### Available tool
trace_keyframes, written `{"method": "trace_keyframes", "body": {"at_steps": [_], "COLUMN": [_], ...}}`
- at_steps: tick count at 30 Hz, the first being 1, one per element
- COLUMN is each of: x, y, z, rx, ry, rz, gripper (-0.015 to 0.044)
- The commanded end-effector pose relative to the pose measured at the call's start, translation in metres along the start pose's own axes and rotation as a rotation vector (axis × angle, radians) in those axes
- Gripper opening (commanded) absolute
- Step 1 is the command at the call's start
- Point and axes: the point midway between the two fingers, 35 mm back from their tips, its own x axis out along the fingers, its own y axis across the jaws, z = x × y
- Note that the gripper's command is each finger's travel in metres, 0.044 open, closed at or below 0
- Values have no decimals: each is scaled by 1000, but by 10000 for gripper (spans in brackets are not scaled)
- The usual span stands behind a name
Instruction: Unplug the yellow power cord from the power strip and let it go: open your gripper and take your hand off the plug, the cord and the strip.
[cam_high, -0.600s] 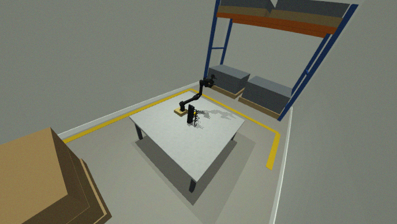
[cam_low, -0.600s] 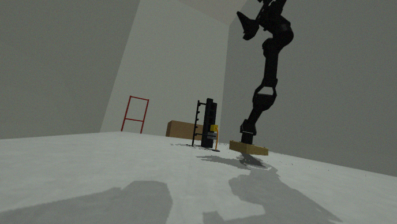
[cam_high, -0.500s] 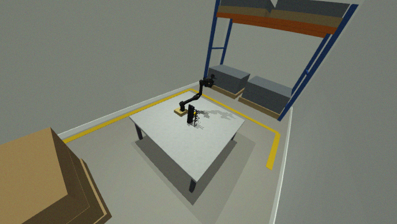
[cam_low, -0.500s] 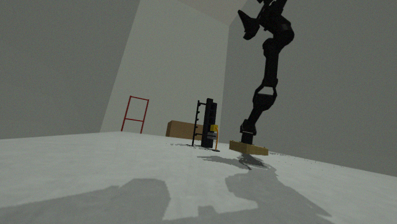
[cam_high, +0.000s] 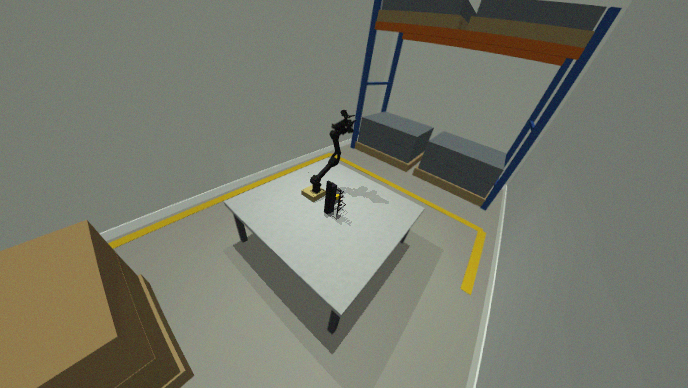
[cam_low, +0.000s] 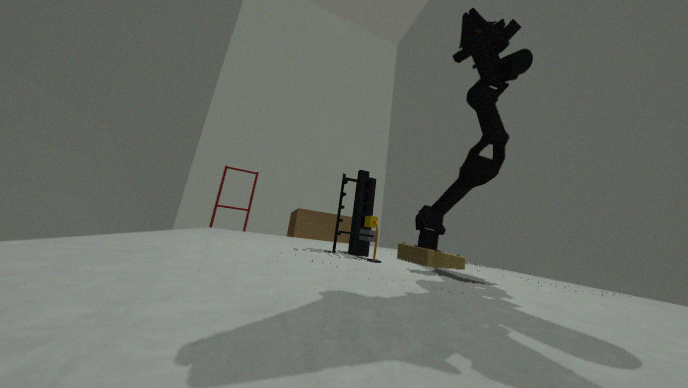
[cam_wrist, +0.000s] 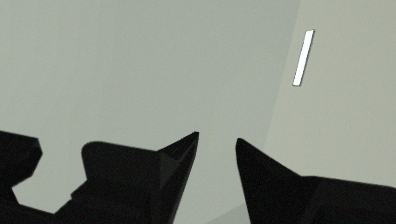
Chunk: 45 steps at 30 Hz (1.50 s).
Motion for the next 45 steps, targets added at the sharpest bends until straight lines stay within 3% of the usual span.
{"method": "trace_keyframes", "body": {"at_steps": [1, 11, 22, 34, 45], "x": [-19, -49, -56, -39, -32], "y": [-37, -73, -34, 105, 269], "z": [-40, -151, -272, -357, -342], "rx": [115, 385, 660, 891, 971], "ry": [13, 107, 284, 507, 624], "rz": [-101, -243, -243, 22, 490], "gripper": [160, 160, 160, 160, 160]}}
